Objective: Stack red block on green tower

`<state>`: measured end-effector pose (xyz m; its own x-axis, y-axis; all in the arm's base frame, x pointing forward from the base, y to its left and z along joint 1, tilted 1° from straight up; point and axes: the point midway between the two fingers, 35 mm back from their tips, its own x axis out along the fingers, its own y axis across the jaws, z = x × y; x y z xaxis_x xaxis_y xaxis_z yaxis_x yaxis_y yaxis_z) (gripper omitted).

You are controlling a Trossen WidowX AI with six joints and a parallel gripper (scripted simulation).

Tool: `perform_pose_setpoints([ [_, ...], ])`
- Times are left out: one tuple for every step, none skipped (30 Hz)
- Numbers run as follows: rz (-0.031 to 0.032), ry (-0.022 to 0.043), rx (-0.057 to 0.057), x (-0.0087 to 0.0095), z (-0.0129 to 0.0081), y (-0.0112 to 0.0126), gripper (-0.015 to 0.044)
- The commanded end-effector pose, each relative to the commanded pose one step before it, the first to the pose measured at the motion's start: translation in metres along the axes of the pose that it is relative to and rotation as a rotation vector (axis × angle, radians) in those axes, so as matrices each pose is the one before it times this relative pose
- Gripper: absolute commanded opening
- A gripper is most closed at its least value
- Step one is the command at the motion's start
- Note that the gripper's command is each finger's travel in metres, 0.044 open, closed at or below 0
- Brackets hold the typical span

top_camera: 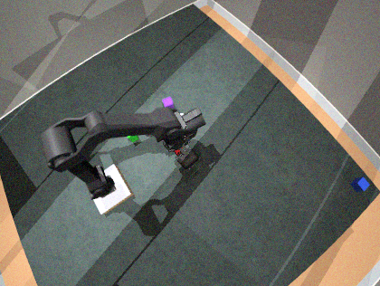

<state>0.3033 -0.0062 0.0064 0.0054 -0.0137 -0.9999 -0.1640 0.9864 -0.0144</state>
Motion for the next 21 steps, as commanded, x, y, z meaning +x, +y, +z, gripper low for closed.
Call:
perform_pose_setpoints([
  [0.00258, -0.00164, 0.0006, -0.00003, 0.00029, 0.00031, 0.023],
  [0.0, 0.0, 0.0, 0.0, 0.0, 0.0, 0.0204],
  [0.0, 0.0, 0.0, 0.0, 0.0, 0.0, 0.0177],
  [0.0, 0.0, 0.0, 0.0, 0.0, 0.0, 0.0151],
  [0.0, 0.0, 0.0, 0.0, 0.0, 0.0, 0.0125],
  [0.0, 0.0, 0.0, 0.0, 0.0, 0.0, 0.0118],
  [0.0, 0.0, 0.0, 0.0, 0.0, 0.0, 0.0112],
  [0.0, 0.0, 0.0, 0.0, 0.0, 0.0, 0.0105],
  [0.0, 0.0, 0.0, 0.0, 0.0, 0.0, 0.0098],
  [0.0, 0.0, 0.0, 0.0, 0.0, 0.0, 0.0092],
  [0.0, 0.0, 0.0, 0.0, 0.0, 0.0, 0.0085],
  [0.0, 0.0, 0.0, 0.0, 0.0, 0.0, 0.0078],
  [0.0, 0.0, 0.0, 0.0, 0.0, 0.0, 0.0072],
  [0.0, -0.00001, 0.0, -0.00122, 0.00006, -0.00002, 0.0045],
  [0.0, -0.00003, 0.0, -0.00262, 0.00011, -0.00003, 0.0019],
  [0.0, -0.00003, 0.0, -0.00346, 0.00011, -0.00004, 0.0],
  [0.0, -0.00004, 0.0, -0.00469, 0.00009, -0.00004, 0.0],
  [0.0, -0.00003, 0.0, -0.00502, 0.00003, -0.00003, 0.0],
  [0.0, -0.00003, 0.0, -0.00621, -0.00004, -0.00002, 0.0],
  [0.0, -0.00002, 0.0, -0.00604, -0.00009, 0.0, 0.0],
  [0.0, -0.00002, 0.0, -0.00513, -0.00007, 0.0, 0.0],
])
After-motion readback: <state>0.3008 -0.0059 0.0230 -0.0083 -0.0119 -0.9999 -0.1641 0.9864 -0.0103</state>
